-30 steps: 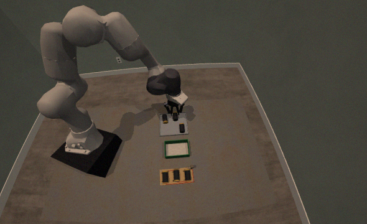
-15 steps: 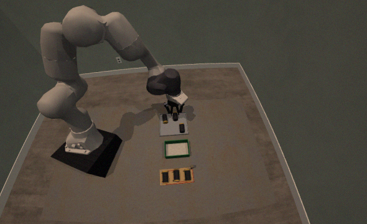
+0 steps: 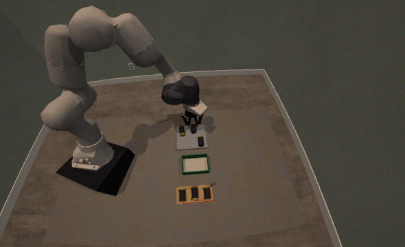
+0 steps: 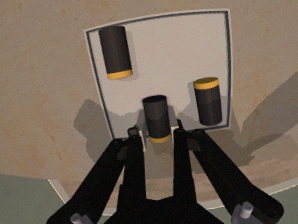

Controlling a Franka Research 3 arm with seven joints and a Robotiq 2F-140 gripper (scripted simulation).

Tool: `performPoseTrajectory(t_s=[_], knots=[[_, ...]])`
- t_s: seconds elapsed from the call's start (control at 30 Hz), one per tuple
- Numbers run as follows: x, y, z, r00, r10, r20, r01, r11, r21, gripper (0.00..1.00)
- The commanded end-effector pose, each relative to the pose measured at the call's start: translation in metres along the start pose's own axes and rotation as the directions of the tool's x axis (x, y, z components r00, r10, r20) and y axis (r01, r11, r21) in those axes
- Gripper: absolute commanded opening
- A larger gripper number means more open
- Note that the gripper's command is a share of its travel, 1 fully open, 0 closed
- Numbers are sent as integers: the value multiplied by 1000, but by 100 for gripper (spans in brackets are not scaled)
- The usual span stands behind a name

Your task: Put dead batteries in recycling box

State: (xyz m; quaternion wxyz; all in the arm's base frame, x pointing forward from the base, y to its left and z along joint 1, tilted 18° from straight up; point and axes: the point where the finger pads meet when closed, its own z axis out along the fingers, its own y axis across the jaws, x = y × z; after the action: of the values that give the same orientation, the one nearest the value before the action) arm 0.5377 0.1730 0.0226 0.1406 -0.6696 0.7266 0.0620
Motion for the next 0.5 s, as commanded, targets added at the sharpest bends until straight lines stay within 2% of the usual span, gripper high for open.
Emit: performPoseTrajectory(t_s=[0.0, 0.07, 0.33, 0.47], knots=[[0, -1, -3, 1000, 3, 0, -3, 1000, 2, 16], [0, -1, -3, 1000, 3, 0, -3, 1000, 2, 16], [0, -1, -37, 1000, 3, 0, -3, 1000, 2, 16], [0, -1, -44, 1000, 3, 0, -3, 1000, 2, 16]])
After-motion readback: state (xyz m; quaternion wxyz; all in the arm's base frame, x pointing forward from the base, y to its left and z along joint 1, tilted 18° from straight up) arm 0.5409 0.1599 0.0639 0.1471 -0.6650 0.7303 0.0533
